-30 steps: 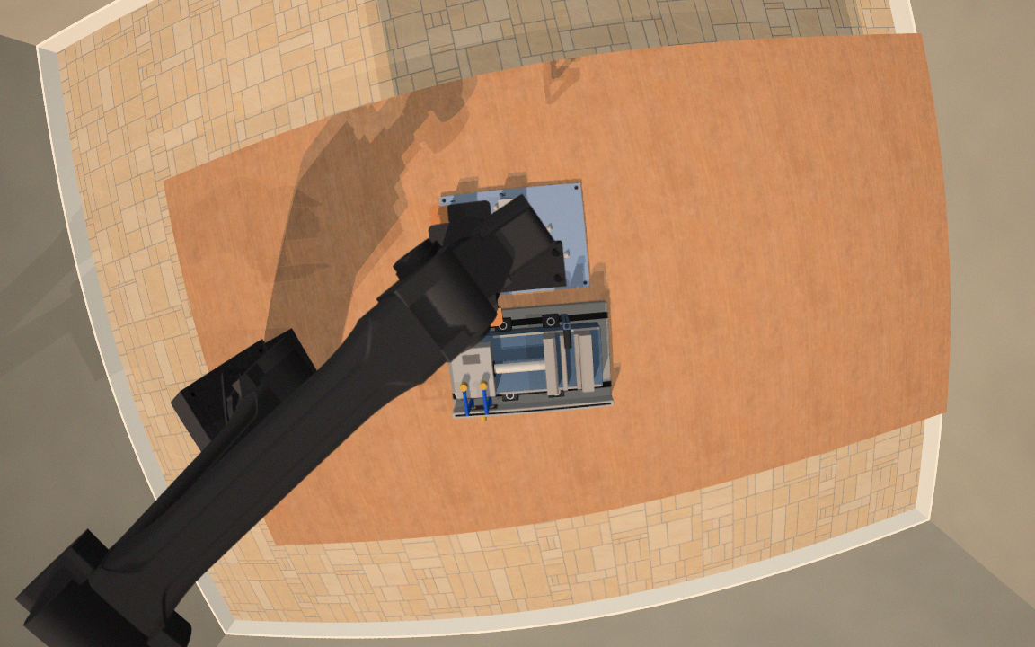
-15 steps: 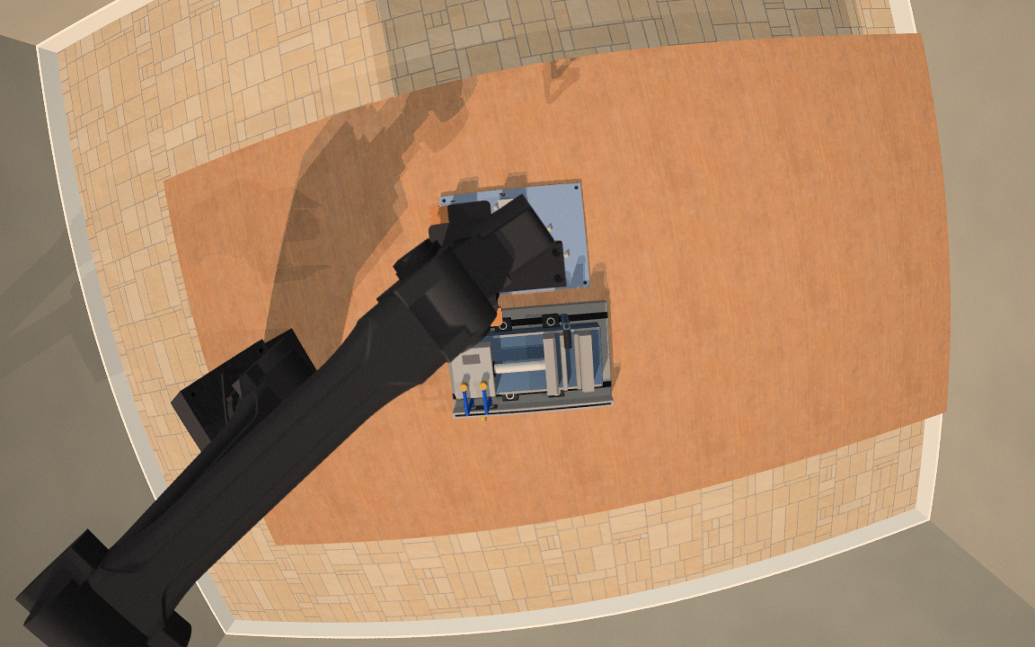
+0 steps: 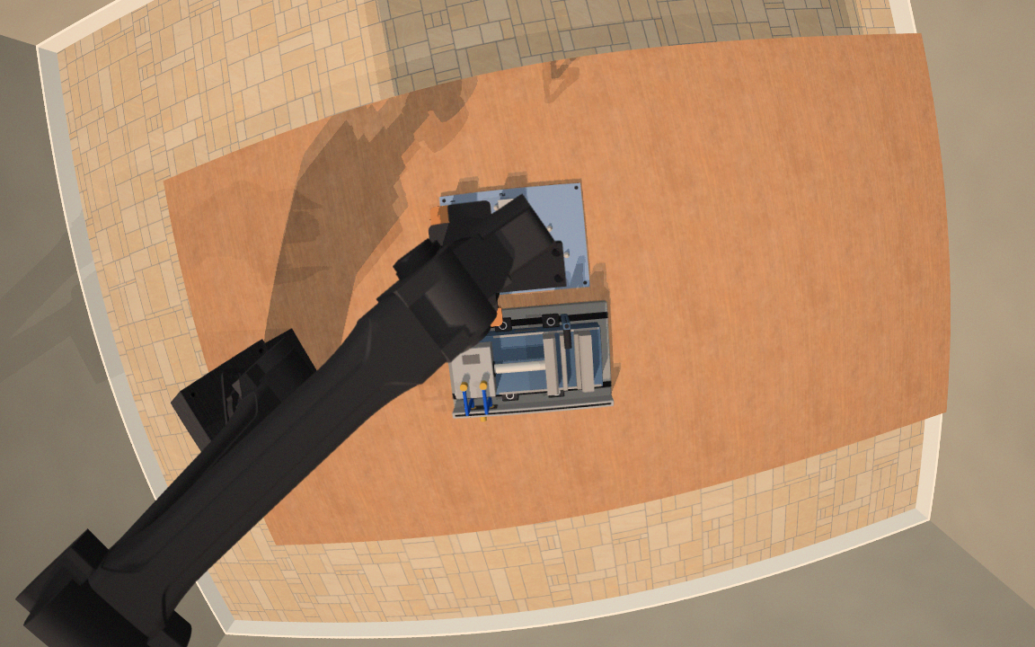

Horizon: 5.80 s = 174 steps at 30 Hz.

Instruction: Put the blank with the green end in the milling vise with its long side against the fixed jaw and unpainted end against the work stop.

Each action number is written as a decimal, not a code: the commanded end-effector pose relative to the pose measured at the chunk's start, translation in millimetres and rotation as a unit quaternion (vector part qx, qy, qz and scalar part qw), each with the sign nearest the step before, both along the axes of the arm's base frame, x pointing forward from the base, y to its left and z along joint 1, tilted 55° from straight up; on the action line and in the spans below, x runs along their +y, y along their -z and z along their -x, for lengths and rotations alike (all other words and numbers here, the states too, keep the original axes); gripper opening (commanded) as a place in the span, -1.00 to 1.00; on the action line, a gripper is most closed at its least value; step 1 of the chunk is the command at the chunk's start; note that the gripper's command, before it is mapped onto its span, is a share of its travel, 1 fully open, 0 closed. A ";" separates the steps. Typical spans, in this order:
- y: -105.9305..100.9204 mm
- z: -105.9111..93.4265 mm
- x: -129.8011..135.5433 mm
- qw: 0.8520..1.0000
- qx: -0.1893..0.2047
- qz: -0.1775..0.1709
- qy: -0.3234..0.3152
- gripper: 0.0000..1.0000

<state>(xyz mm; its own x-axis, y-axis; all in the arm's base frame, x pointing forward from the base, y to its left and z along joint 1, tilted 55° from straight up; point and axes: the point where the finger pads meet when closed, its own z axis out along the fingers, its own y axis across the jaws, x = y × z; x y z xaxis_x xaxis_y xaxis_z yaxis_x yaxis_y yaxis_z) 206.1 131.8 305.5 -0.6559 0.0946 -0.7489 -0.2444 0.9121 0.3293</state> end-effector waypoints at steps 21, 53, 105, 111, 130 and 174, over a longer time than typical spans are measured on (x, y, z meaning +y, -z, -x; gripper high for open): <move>-5.1 2.7 -1.7 1.000 0.000 -0.007 0.004 1.00; 58.2 -90.0 51.5 1.000 -0.010 -0.004 -0.001 1.00; 53.6 -88.6 50.5 1.000 -0.016 -0.008 -0.001 1.00; 53.6 -88.6 50.5 1.000 -0.016 -0.008 -0.001 1.00; 52.6 -114.9 37.4 0.955 0.105 -0.219 0.173 1.00; 46.8 -144.5 16.7 0.713 0.268 -0.518 0.390 -1.00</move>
